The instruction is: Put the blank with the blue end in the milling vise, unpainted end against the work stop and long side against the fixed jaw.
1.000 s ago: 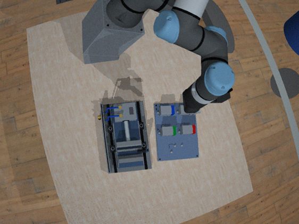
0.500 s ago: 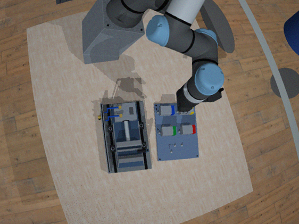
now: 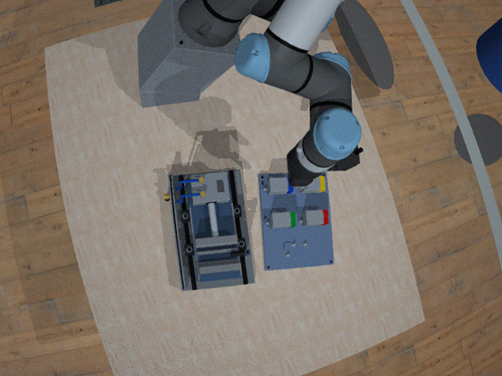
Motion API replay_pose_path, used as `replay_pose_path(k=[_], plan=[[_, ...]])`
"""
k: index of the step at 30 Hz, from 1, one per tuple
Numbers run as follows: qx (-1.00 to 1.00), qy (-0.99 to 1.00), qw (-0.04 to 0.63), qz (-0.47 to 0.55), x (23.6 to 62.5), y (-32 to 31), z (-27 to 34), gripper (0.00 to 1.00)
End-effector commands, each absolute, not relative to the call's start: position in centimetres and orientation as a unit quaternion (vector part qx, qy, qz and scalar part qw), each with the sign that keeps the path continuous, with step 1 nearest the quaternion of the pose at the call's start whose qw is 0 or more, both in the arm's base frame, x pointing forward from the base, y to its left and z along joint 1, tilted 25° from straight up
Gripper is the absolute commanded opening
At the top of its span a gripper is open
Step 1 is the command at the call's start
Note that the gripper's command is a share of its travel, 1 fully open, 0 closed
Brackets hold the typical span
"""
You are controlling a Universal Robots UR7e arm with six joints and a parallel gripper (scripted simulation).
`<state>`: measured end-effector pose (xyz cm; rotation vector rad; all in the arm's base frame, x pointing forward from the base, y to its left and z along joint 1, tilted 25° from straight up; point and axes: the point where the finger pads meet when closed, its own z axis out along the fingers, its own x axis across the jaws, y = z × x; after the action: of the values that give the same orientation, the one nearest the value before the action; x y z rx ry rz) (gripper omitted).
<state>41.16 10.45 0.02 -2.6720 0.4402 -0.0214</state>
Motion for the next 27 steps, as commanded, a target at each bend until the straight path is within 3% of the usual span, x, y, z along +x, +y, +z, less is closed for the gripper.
replay_pose_path(k=[1, 6, 11, 27], plan=[[-0.964, 0.159, 0.214, -0.016, 41.4, 10.8, -1.3, 1.0], [-0.964, 0.159, 0.214, -0.016, 41.4, 10.8, -1.3, 1.0], [-0.964, 0.159, 0.214, -0.016, 40.4, 12.3, -6.6, 1.0], [-0.964, 0.159, 0.214, -0.014, 40.3, 12.7, -8.0, 1.0]])
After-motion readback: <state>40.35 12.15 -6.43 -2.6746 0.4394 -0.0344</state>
